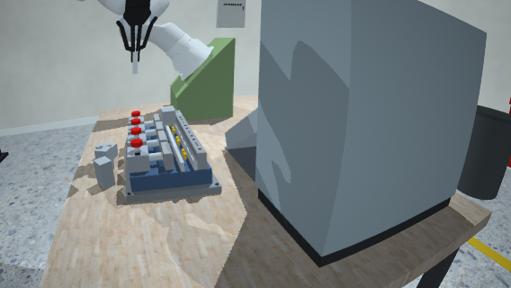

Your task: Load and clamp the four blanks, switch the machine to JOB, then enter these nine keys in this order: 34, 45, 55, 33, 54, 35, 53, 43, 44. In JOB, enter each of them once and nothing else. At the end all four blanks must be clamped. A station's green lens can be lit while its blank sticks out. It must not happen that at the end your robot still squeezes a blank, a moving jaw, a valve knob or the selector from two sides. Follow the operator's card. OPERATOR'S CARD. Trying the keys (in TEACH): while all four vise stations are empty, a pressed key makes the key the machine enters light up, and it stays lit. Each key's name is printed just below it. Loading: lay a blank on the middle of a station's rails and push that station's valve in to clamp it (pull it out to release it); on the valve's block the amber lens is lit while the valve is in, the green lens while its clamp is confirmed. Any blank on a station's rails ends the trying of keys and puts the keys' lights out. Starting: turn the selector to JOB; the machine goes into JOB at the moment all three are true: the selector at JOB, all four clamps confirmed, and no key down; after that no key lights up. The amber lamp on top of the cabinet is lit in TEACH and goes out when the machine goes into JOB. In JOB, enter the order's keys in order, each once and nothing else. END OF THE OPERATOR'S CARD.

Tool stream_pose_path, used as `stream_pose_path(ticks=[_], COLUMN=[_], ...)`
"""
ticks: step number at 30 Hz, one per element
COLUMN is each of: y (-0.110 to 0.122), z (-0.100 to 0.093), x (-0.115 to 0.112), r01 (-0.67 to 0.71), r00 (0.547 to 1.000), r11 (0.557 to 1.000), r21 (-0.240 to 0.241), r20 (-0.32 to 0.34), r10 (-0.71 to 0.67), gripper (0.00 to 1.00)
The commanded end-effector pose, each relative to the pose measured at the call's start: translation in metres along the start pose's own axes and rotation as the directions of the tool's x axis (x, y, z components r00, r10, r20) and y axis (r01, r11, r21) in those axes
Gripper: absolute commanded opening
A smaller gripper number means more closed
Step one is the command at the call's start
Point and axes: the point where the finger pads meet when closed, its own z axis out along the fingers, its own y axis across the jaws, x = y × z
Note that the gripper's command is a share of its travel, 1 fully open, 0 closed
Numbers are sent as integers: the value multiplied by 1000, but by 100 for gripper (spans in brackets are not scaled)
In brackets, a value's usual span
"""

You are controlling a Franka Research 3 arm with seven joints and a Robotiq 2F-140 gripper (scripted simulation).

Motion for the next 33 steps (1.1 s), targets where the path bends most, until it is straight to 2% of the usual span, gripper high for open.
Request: stream_pose_path(ticks=[1, 10, 20, 33], y=[1, 1, 1, 1], z=[0, 3, 17, 60], x=[-1, -1, 0, 0], r01=[10, 11, 11, 11], r00=[1000, 1000, 1000, 1000], r11=[1000, 1000, 1000, 1000], r21=[-4, -3, -3, -3], r20=[0, -1, -1, -1], r10=[-10, -11, -11, -11], gripper=[0, 0, 0, 0])
